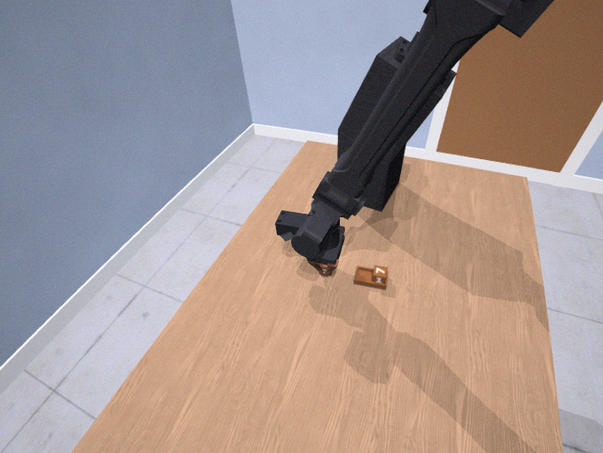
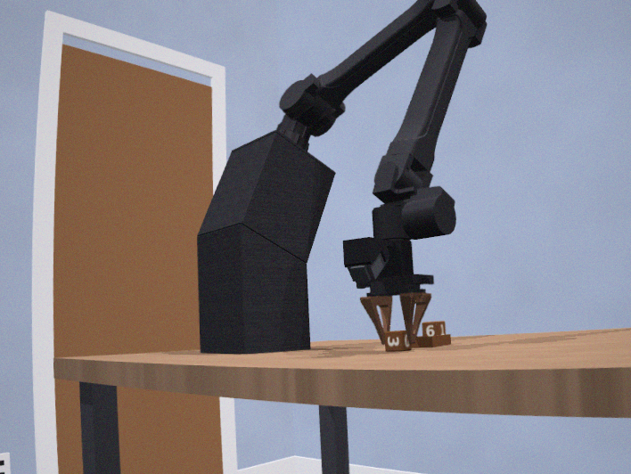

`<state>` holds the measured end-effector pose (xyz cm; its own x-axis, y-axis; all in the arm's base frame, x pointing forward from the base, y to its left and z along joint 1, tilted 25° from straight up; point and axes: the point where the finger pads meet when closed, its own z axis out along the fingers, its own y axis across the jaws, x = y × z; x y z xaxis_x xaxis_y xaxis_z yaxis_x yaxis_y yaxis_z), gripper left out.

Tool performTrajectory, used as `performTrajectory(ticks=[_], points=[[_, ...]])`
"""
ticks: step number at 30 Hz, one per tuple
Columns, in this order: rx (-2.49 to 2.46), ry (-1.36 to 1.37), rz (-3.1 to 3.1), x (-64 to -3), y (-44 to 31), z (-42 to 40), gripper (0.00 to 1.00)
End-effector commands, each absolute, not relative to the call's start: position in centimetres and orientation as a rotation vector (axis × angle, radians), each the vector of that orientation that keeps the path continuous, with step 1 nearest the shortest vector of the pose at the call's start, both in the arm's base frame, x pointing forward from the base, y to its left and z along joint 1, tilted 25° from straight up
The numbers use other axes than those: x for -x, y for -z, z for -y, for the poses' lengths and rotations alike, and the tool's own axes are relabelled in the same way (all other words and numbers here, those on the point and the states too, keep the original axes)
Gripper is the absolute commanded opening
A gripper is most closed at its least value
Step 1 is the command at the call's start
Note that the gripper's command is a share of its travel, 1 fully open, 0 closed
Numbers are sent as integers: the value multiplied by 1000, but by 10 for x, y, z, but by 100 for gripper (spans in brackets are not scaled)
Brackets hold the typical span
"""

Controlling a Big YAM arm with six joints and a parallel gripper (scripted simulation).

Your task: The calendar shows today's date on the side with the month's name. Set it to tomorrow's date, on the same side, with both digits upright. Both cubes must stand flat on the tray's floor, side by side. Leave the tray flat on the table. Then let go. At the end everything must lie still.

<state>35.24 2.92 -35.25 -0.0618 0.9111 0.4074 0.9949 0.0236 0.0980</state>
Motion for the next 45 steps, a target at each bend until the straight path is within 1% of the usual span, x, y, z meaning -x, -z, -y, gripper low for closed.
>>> performTrajectory(ticks=[1, 22, 23, 45], points=[[1981, 544, 2087, -360, 349, -32, 45], [1981, 544, 2087, -360, 349, -32, 45], [1981, 544, 2087, -360, 349, -32, 26], [1980, 545, 2088, -360, 349, -32, 26]])
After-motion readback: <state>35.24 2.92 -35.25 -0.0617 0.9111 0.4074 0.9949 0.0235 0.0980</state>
